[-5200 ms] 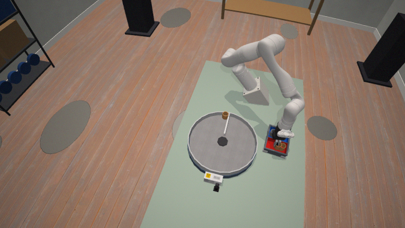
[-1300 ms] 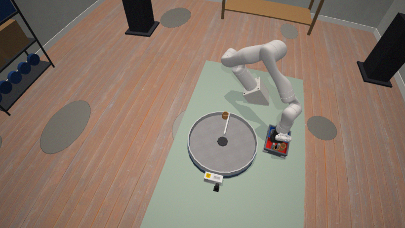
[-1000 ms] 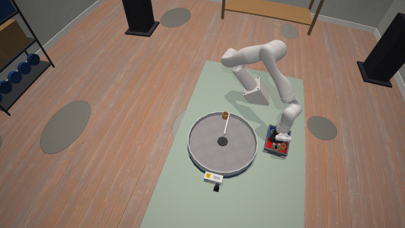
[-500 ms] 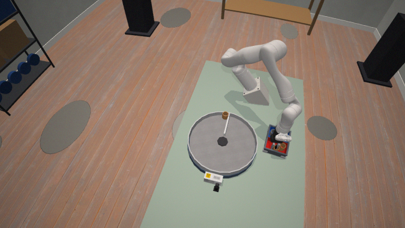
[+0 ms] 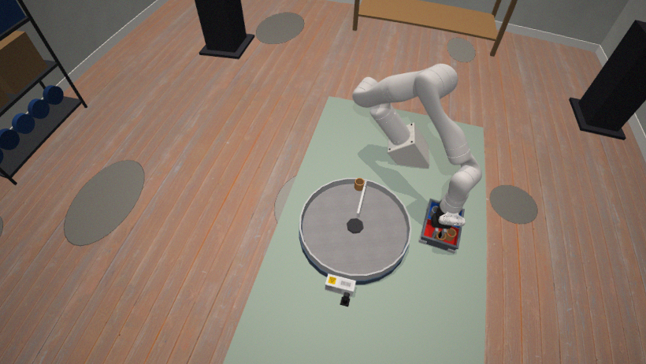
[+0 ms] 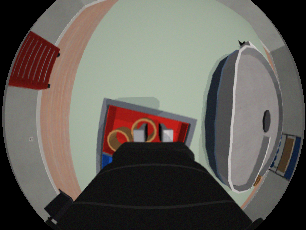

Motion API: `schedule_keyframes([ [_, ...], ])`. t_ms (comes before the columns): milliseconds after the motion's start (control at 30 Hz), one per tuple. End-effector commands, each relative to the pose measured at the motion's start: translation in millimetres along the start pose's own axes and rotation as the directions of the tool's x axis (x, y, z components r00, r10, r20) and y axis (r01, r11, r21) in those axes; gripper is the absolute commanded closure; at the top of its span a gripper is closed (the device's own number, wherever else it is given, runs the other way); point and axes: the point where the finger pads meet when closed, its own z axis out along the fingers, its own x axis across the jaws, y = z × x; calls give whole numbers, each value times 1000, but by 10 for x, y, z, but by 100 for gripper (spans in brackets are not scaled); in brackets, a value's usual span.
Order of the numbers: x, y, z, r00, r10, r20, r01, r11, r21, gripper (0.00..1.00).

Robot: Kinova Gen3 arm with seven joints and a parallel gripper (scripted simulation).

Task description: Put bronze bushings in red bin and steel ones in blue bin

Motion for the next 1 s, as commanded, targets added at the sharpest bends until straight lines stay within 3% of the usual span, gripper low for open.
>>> schedule_keyframes([
  [0, -6, -6, -11, 1000, 0, 2, 0, 1000, 2, 53],
  [967, -17, -13, -85, 1000, 0, 1, 0, 1000, 1, 53],
])
